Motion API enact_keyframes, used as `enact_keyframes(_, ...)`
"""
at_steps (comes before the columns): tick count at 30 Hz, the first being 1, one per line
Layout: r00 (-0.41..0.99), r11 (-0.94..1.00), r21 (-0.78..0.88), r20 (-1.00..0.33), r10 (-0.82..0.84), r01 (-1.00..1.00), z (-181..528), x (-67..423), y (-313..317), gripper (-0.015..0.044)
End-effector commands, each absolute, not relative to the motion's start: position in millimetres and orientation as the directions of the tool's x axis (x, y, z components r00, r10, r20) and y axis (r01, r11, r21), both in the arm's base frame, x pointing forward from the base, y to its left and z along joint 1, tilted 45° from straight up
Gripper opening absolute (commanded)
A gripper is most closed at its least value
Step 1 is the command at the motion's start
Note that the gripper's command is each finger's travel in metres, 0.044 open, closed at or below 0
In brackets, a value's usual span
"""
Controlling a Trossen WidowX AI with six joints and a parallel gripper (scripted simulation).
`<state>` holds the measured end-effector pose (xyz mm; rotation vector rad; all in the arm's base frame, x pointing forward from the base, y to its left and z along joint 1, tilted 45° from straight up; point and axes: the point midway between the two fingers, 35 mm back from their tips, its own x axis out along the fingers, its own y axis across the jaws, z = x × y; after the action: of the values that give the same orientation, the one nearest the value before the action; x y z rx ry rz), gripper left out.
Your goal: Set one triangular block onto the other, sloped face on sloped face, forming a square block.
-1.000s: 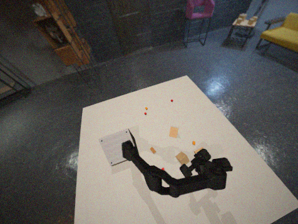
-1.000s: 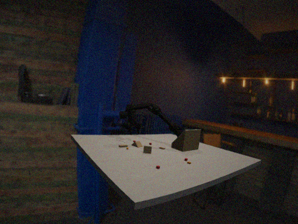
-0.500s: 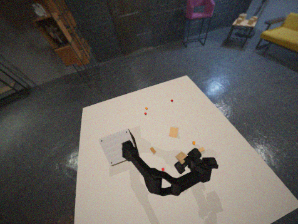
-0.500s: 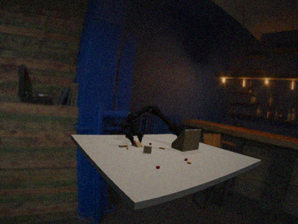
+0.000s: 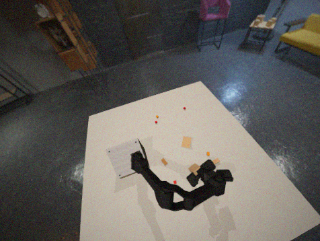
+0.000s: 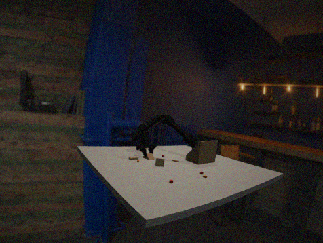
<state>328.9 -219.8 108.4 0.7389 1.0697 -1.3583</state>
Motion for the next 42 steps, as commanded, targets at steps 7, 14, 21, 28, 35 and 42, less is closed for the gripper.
enact_keyframes(7, -0.103, 0.117, -0.161, -0.912, -0.397, 0.980, 110.9, 329.5, -217.7, 0.0124)
enact_keyframes(14, -0.102, 0.118, -0.160, -0.914, -0.394, 0.980, 132.6, 333.2, -195.1, 0.0000)
enact_keyframes(21, -0.102, 0.118, -0.160, -0.914, -0.392, 0.980, 155.9, 333.8, -170.6, 0.0000)
enact_keyframes(28, -0.103, 0.119, -0.161, -0.914, -0.391, 0.980, 176.7, 331.4, -148.8, 0.0000)
enact_keyframes(35, -0.109, 0.128, -0.171, -0.915, -0.388, 0.977, 173.7, 331.0, -149.1, 0.0000)
enact_keyframes(42, -0.078, 0.324, -0.218, -0.915, -0.396, 0.921, 173.4, 330.8, -148.8, 0.0000)
